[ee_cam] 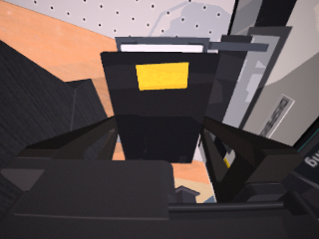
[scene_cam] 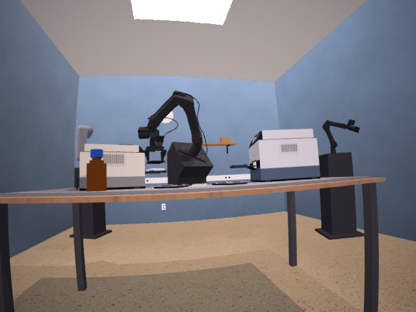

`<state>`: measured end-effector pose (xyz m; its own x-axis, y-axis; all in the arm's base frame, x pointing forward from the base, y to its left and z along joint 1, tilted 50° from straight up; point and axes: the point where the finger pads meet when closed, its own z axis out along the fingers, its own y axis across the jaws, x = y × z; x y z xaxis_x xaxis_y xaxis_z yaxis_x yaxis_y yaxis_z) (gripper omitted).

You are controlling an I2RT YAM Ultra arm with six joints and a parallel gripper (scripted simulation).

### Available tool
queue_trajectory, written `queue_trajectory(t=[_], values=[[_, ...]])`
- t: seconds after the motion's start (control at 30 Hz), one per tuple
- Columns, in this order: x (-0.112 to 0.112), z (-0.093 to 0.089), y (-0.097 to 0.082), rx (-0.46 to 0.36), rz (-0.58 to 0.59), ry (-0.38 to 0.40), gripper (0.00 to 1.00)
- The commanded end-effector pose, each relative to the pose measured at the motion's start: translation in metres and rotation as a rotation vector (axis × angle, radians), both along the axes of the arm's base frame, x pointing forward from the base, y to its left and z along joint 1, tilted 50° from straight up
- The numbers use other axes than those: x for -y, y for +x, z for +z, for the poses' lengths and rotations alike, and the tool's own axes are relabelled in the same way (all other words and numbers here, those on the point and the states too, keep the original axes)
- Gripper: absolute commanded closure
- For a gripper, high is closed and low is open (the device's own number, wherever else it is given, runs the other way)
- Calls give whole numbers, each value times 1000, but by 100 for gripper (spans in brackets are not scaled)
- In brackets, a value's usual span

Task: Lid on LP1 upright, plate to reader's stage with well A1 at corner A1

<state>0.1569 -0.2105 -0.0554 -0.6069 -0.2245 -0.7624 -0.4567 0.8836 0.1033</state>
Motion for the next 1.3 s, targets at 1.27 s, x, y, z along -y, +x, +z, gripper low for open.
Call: queue_trajectory(t=[1.27], values=[[-13, 32, 45, -294, 13, -104, 15]])
